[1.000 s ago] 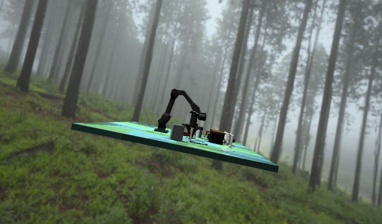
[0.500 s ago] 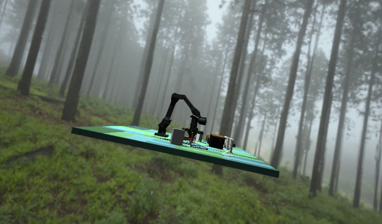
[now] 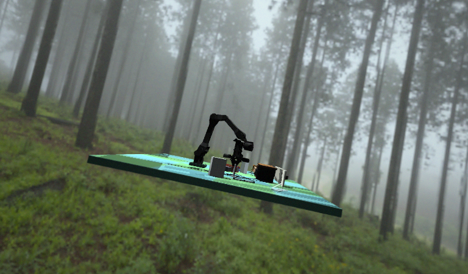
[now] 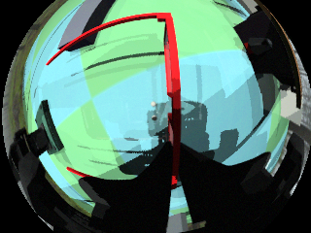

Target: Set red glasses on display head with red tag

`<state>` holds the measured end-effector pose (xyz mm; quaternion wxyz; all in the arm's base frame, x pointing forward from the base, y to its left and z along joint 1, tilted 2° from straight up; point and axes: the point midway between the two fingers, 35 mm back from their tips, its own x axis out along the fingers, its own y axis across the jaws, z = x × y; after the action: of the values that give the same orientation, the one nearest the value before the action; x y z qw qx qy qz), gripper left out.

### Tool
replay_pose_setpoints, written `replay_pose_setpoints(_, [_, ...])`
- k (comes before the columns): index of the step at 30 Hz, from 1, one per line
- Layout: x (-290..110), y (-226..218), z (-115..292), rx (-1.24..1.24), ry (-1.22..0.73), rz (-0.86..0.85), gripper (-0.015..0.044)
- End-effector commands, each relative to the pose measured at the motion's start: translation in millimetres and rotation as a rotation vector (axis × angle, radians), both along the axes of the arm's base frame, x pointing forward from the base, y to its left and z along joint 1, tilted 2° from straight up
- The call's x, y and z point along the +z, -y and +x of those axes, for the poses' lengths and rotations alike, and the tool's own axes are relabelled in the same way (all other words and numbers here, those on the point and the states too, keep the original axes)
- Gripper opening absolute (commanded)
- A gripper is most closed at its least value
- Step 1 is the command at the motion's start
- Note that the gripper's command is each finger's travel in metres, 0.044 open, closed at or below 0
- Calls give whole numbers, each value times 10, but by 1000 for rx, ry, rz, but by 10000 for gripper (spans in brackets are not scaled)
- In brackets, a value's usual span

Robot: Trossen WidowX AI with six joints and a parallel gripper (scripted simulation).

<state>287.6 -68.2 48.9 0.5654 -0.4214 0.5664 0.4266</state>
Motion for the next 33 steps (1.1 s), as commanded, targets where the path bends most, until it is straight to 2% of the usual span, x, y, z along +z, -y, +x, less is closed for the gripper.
replay_pose_setpoints(1, [239,13,50,-1,15,-2,0])
replay_pose_setpoints(13, [831,8,37,-2,10,0,0])
replay_pose_setpoints(20, [847,-32,44,-42,10,-10,0])
replay_pose_setpoints(33, [904,-338,74,-347,40,-82,0])
